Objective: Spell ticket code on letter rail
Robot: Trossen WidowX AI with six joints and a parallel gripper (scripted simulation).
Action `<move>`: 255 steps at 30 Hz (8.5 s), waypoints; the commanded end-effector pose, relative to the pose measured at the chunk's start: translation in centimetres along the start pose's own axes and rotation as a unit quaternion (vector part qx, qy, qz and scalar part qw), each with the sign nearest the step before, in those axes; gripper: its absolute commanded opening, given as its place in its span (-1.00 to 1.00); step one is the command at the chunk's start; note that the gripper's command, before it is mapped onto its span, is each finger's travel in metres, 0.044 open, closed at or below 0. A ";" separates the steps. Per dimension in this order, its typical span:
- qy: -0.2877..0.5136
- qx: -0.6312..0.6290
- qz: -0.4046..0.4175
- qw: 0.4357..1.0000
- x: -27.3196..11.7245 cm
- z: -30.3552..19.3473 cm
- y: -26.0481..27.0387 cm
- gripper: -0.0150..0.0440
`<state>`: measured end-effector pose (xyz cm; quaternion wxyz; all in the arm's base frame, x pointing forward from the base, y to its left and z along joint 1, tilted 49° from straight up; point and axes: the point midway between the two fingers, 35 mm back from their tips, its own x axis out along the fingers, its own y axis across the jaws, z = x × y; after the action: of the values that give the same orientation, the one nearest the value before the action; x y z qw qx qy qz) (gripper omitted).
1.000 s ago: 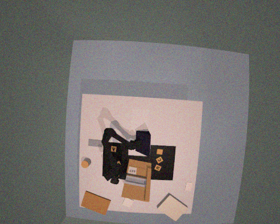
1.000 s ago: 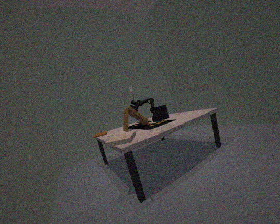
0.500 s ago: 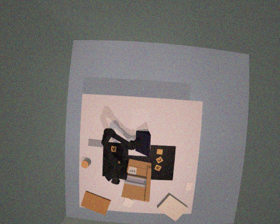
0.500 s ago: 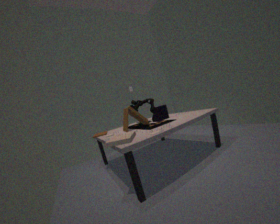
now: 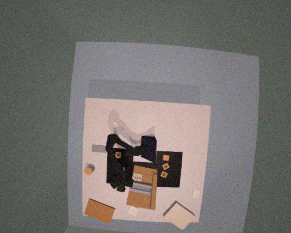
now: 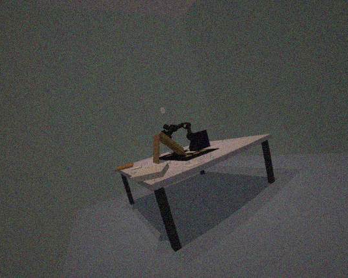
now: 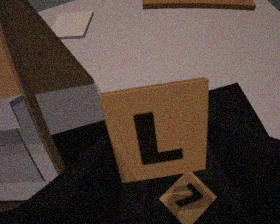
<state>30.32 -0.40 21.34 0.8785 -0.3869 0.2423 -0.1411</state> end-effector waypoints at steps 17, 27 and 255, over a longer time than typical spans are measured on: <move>0.000 0.002 -0.002 1.000 0.0 0.0 1.0 -0.49; 0.001 0.002 -0.002 1.000 0.0 0.0 1.5 -0.49; 0.001 0.004 -0.001 1.000 0.0 0.2 13.0 -0.49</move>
<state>31.21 8.25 11.79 0.8792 -0.3851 0.2430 -0.1403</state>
